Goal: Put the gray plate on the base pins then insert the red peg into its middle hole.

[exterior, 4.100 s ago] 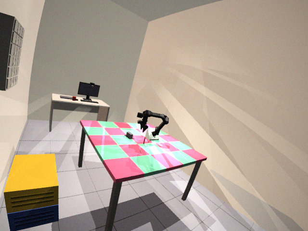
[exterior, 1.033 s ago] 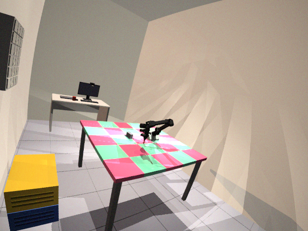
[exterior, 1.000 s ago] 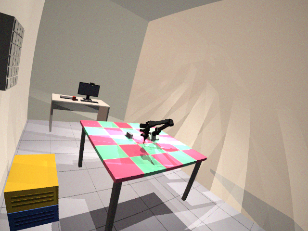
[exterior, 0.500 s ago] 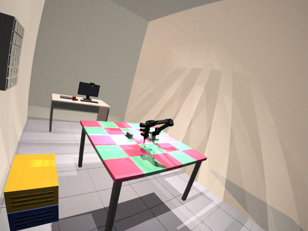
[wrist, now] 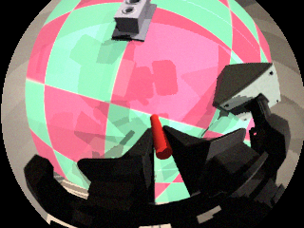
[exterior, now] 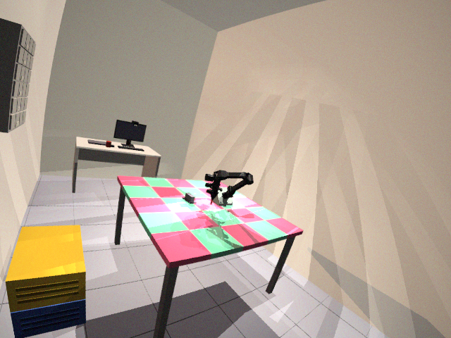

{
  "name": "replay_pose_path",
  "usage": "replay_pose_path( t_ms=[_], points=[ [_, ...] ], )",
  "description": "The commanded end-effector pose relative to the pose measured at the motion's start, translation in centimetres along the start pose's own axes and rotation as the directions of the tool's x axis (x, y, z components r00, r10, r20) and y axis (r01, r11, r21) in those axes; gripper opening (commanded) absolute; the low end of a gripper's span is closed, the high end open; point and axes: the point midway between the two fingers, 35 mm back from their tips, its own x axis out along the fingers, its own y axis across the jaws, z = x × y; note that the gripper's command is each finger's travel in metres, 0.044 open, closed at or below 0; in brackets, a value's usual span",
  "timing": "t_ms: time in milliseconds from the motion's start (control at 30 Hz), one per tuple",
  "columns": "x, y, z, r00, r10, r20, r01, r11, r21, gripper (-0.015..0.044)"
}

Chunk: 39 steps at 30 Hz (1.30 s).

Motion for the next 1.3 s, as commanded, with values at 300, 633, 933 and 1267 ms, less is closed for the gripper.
replay_pose_path(
  t_ms=[300,633,933,1267],
  points=[
    [-2.0,0.3,0.8,1.0,0.0,0.0,0.0,1.0,0.0,0.0],
    [-2.4,1.2,3.5,1.0,-0.001,0.005,0.001,1.0,-0.001,0.0],
    [-2.7,1.7,6.1,1.0,-0.001,0.007,0.001,1.0,-0.005,0.0],
    [-2.9,2.1,9.0,1.0,0.001,0.009,-0.001,1.0,-0.012,0.0]
  ],
)
